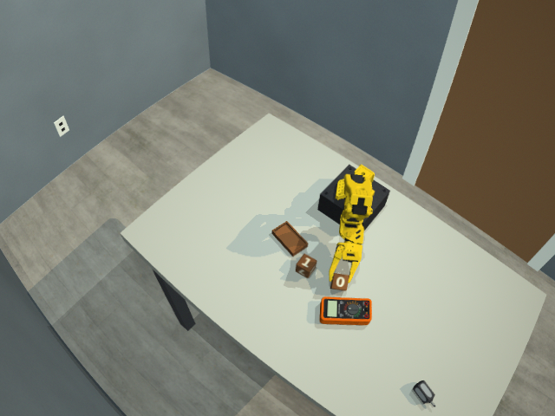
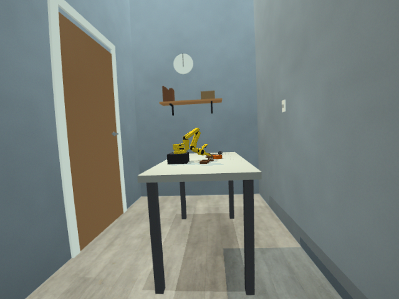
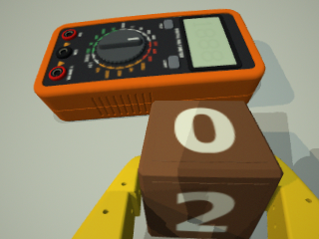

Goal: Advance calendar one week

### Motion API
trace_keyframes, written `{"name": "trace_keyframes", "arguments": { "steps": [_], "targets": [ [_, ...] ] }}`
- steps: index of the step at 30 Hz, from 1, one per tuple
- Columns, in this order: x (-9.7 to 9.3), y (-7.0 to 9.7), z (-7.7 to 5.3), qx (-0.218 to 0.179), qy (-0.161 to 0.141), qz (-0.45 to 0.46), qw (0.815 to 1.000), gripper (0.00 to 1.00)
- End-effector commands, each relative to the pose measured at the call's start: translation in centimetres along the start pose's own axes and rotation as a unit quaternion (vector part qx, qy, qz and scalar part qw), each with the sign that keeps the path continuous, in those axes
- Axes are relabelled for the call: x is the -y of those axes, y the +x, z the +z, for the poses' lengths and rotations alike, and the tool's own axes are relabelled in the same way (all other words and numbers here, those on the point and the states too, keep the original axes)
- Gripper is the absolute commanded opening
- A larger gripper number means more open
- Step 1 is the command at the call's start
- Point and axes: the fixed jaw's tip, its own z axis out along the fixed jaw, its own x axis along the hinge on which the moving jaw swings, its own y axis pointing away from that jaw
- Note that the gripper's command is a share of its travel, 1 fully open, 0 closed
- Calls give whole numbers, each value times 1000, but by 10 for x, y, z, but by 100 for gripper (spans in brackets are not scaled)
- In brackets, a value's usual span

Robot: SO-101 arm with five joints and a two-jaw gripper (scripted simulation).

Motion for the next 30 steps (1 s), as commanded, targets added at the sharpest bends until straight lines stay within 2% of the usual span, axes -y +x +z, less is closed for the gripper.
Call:
{"name": "trace_keyframes", "arguments": {
  "steps": [1, 12, 30],
  "targets": [
    [2, -1, 1, 6, 4, 7, 1000, 24],
    [2, -1, 1, 6, 4, 7, 1000, 25],
    [2, -1, 1, 6, 4, 7, 1000, 35]
  ]
}}
